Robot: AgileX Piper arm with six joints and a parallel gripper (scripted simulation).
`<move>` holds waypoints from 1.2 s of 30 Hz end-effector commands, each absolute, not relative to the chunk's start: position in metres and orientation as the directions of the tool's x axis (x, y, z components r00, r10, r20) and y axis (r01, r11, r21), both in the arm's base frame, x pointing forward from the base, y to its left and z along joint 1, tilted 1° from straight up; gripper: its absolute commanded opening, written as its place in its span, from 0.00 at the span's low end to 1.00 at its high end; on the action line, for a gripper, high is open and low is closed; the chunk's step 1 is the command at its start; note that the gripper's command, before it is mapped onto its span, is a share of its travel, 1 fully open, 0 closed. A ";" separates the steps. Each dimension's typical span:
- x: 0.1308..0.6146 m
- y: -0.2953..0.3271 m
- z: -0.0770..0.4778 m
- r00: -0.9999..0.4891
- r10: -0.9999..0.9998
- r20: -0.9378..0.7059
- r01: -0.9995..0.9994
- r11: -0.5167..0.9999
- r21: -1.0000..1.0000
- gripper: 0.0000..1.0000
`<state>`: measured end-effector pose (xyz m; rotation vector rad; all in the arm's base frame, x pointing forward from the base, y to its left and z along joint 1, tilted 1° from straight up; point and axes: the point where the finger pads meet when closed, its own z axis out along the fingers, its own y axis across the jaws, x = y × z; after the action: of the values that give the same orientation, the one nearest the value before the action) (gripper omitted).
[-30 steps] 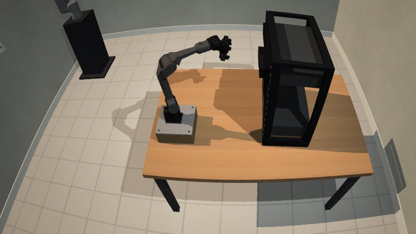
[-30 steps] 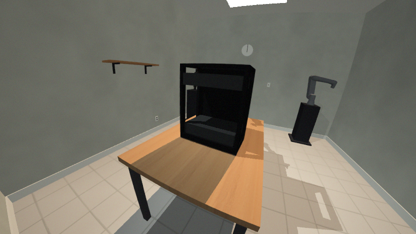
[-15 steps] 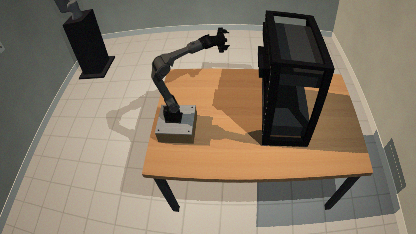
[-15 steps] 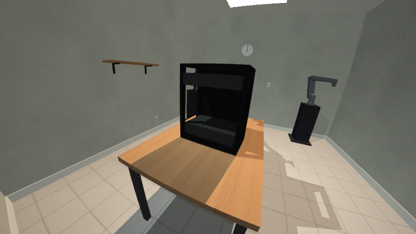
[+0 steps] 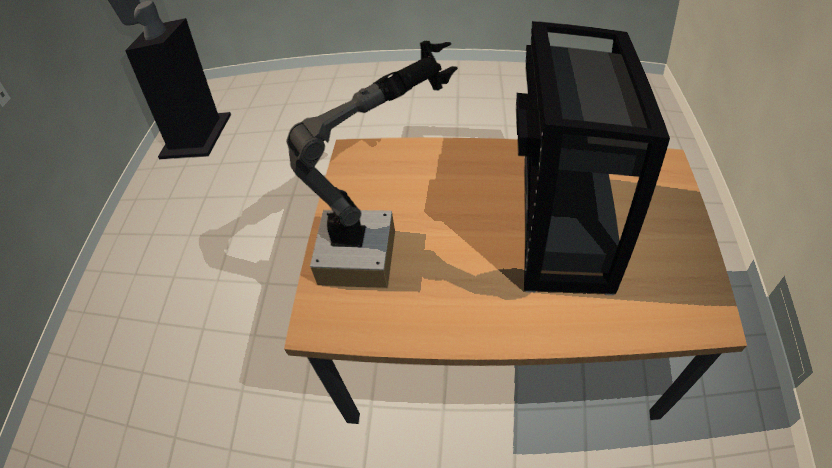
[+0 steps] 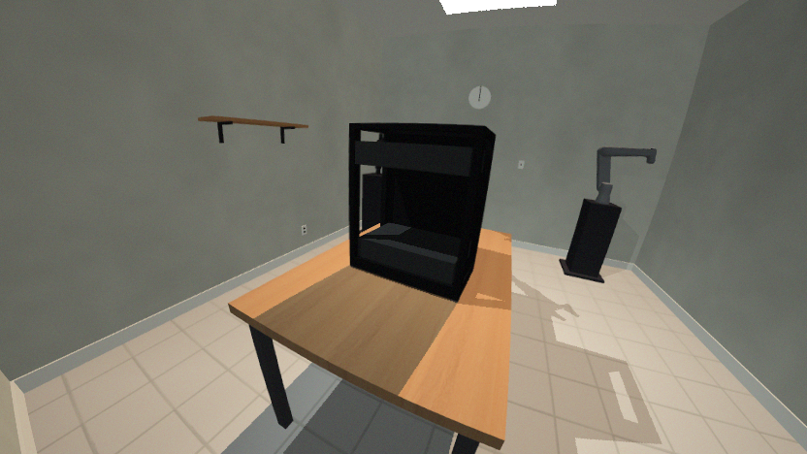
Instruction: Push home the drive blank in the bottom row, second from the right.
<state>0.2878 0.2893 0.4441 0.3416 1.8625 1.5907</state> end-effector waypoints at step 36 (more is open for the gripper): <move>0.266 0.081 0.443 -0.082 0.997 -0.011 -0.110 0.002 0.994 1.00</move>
<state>0.2671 0.0843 0.4447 1.0720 1.1933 1.3236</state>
